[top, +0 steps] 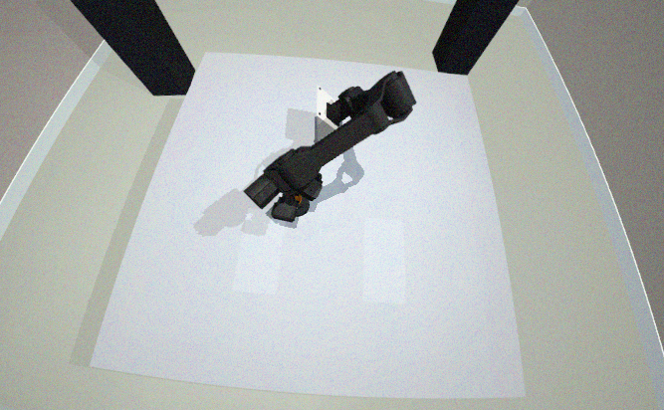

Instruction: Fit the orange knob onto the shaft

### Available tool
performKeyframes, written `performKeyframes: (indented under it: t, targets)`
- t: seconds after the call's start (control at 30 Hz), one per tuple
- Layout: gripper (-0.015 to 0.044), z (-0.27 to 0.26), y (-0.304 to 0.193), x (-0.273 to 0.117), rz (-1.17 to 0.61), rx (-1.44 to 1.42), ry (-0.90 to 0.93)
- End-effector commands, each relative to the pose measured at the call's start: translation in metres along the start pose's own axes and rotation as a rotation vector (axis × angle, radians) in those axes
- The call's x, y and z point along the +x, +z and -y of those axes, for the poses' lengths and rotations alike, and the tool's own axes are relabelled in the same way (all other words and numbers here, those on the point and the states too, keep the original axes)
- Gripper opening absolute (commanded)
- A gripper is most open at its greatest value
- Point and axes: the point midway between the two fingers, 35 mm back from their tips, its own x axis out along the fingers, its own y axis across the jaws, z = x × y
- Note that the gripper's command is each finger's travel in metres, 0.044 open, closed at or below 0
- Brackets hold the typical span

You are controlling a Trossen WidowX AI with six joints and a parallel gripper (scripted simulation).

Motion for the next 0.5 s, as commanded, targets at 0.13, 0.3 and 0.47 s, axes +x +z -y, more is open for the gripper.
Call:
performKeyframes:
  t: [0.13,0.3,0.47]
  targets:
    - [0.0000,-0.0036,0.0005,0.0016,0.000,-0.085,-0.002]
    - [0.0000,-0.0074,0.0005,0.0026,0.000,-0.085,-0.001]
    - [0.0000,-0.0072,0.0004,0.0034,0.000,-0.085,-0.001]
